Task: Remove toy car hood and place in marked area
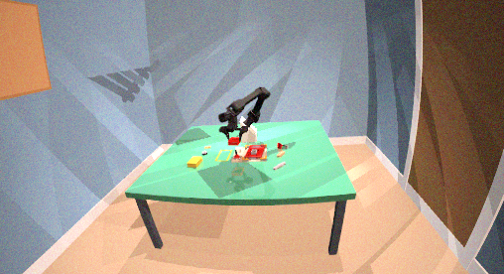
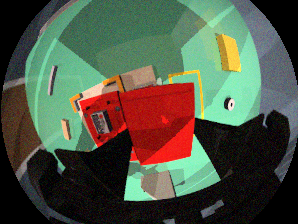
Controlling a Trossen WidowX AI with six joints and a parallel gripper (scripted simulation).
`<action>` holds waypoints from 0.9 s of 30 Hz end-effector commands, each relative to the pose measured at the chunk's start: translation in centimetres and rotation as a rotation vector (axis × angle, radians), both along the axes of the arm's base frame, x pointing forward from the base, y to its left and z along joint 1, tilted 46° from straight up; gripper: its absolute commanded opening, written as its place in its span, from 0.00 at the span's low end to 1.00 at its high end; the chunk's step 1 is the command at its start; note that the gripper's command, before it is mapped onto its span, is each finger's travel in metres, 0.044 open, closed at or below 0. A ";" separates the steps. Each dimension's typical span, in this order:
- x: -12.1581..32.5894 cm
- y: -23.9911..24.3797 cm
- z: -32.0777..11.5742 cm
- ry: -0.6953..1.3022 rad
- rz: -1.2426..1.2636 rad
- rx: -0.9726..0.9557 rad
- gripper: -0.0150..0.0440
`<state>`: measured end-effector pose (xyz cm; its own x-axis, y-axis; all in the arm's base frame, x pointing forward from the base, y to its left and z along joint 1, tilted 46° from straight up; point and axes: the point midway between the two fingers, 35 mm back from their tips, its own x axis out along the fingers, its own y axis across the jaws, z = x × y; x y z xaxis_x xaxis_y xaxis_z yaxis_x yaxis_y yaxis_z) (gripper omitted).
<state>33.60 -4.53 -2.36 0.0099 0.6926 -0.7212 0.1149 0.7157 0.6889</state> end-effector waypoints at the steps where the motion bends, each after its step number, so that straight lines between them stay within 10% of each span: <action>1: -0.6 -2.0 -1.9 -0.002 0.008 -0.003 0.25; 27: -3.4 -5.8 -7.5 -0.009 0.021 0.017 0.25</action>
<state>30.29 -10.78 -9.50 0.0084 0.7025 -0.7116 0.0923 0.7080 0.7001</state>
